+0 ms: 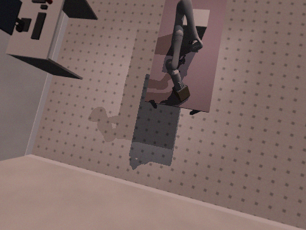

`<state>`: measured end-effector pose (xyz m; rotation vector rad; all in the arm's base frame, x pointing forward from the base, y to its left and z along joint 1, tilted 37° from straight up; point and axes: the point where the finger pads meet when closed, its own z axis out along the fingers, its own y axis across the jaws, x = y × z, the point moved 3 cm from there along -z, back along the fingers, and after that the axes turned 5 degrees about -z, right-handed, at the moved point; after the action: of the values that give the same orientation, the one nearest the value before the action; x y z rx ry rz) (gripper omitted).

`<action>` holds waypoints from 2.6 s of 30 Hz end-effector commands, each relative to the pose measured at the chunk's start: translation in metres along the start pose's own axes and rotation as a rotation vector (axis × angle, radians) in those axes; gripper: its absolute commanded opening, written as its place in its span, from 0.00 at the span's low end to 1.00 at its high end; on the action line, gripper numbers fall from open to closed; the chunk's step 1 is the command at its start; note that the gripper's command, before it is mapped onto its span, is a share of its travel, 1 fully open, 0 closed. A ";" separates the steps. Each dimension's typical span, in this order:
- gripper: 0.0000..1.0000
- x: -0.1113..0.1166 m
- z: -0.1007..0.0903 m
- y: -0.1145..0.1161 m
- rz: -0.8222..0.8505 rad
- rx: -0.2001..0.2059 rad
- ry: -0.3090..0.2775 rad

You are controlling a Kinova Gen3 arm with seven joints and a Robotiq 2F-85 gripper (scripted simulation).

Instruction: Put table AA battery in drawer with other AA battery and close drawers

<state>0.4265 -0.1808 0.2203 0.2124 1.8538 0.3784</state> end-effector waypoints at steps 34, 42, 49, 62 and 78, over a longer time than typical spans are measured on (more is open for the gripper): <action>0.33 -0.004 0.002 -0.001 -0.001 0.001 -0.002; 0.33 -0.009 0.008 -0.001 -0.001 0.001 -0.002; 0.33 -0.018 0.016 -0.002 -0.001 0.001 -0.002; 0.33 -0.026 0.024 -0.003 -0.001 0.001 -0.002; 0.33 -0.026 0.024 -0.003 -0.001 0.001 -0.002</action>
<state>0.4576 -0.1876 0.2351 0.2122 1.8534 0.3777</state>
